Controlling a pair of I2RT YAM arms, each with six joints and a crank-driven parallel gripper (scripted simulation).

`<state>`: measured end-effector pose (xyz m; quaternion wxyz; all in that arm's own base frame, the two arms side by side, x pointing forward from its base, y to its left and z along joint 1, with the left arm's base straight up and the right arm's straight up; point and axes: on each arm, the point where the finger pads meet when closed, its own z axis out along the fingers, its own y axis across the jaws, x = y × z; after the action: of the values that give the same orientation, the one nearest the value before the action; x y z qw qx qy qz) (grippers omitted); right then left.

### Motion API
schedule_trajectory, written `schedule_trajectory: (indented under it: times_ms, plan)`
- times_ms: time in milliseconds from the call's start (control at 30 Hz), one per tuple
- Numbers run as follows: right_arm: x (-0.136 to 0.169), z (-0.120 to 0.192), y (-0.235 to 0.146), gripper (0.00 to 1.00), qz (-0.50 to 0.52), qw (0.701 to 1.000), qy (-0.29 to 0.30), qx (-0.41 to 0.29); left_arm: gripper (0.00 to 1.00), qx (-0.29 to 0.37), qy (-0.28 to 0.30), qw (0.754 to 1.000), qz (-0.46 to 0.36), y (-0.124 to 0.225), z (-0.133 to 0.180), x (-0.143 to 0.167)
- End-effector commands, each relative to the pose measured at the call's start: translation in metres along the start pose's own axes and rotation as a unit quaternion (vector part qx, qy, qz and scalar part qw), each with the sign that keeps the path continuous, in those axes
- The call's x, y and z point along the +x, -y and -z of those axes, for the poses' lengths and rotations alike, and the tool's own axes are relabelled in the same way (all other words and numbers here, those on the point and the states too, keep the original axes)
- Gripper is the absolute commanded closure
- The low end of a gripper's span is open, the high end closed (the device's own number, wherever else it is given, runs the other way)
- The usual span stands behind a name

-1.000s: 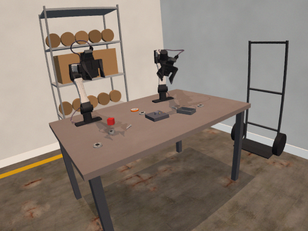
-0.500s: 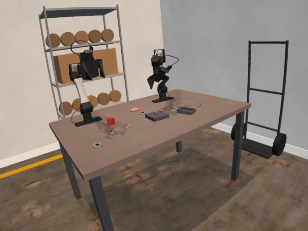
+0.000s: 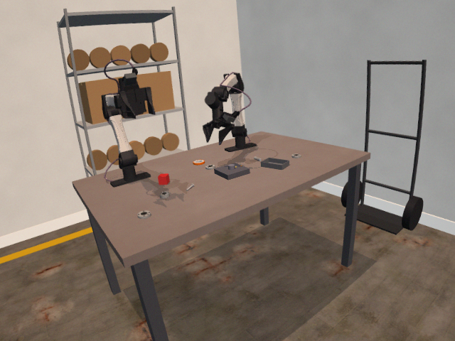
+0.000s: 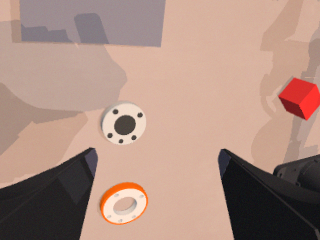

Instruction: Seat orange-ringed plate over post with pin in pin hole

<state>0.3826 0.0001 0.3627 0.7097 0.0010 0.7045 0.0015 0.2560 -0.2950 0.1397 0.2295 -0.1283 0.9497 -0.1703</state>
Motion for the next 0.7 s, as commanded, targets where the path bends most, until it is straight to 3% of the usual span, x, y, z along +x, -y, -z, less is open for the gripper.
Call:
schedule_trajectory:
  times_ms: [0,433,533,667]
  plan:
    - [-0.014,0.000,-0.002,0.17,0.003,1.000,0.017,-0.001,0.14,-0.035,-0.016,0.999,0.028,0.000,-0.001,0.015]
    - [-0.014,0.000,-0.002,0.17,0.003,1.000,0.017,-0.001,0.14,-0.141,-0.058,0.988,0.036,-0.005,-0.005,0.109]
    - [-0.014,0.000,-0.002,0.17,0.003,1.000,0.017,-0.001,0.14,-0.148,-0.059,0.987,0.038,-0.006,-0.005,0.114]
    - [-0.014,0.000,-0.002,0.17,0.003,1.000,0.017,-0.001,0.14,-0.183,-0.059,0.981,0.033,-0.012,-0.003,0.144]
